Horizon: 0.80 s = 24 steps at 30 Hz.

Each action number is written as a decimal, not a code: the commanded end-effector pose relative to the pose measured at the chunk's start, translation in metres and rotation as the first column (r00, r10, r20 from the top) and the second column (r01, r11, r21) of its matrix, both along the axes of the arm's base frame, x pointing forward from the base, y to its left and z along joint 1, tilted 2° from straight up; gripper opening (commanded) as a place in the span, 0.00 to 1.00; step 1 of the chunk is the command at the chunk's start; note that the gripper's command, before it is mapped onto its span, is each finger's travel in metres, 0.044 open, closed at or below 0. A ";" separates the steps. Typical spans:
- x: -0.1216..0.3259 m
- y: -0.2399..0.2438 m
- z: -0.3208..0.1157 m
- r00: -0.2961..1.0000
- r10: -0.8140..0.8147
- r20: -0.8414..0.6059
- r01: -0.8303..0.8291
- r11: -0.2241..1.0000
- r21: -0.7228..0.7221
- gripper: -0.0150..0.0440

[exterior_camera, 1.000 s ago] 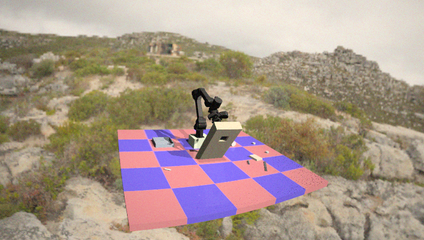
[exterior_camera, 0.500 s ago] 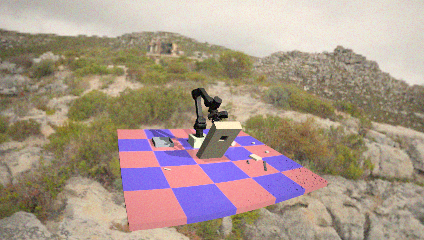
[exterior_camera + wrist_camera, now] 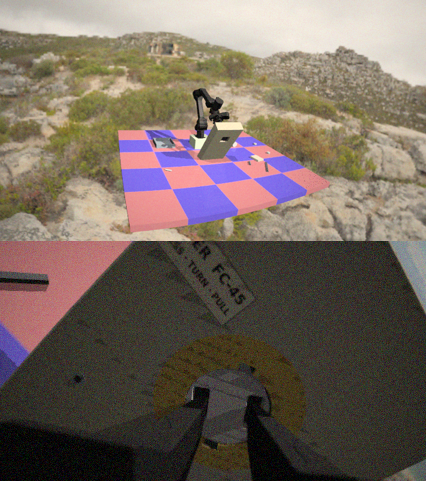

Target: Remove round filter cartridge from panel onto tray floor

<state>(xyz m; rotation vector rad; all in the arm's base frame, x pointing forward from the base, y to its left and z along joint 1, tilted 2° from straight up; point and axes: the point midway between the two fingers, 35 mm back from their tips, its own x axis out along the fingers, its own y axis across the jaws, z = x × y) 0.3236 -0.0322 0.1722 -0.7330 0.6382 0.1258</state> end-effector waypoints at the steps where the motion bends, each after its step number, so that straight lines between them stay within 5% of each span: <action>1: 0.001 0.000 0.000 1.000 0.004 0.001 -0.004 1.000 -0.001 0.44; 24: 0.011 -0.001 -0.007 1.000 0.004 0.002 -0.004 1.000 -0.001 0.44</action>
